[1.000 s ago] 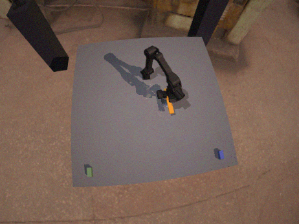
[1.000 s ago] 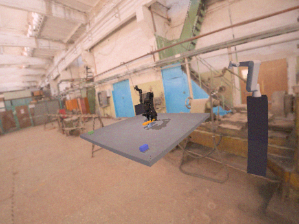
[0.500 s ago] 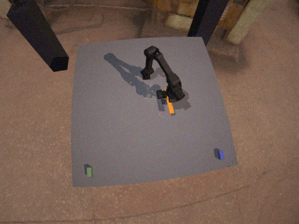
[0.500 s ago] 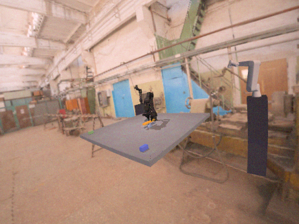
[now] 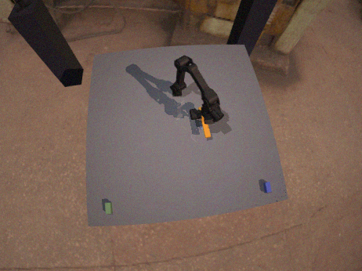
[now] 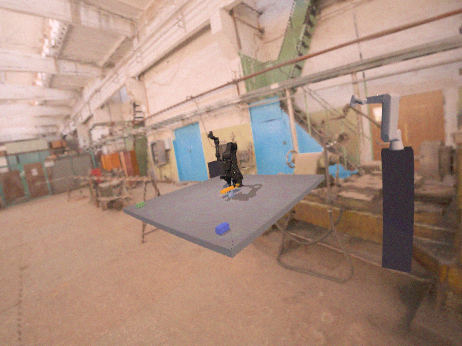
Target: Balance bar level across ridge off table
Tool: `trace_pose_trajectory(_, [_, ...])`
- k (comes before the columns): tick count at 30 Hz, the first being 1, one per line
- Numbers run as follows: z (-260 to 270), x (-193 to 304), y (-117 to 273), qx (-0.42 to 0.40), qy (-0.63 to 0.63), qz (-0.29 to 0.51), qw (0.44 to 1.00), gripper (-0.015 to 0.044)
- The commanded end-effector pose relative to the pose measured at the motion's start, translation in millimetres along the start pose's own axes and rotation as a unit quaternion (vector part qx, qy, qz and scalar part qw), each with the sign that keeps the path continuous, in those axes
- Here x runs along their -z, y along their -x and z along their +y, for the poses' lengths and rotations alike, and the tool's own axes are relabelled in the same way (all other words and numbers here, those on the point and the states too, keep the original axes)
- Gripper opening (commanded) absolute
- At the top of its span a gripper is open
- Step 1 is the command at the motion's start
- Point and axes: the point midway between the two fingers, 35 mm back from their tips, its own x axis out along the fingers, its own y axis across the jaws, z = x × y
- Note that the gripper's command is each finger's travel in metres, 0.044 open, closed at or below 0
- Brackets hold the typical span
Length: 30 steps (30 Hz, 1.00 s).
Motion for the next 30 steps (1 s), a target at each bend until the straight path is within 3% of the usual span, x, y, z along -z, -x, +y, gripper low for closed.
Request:
trace_pose_trajectory(1, [0, 0, 0, 0.0, 0.0, 0.0, 1.0, 0.0211])
trace_pose_trajectory(10, [0, 0, 0, 0.0, 0.0, 0.0, 1.0, 0.044])
trace_pose_trajectory(14, [1, -1, 7, 0.0, 0.0, 0.0, 1.0, 0.044])
trace_pose_trajectory(23, [0, -1, 98, 0.0, 0.0, 0.0, 1.0, 0.044])
trace_pose_trajectory(30, [0, 0, 100, 0.0, 0.0, 0.0, 1.0, 0.044])
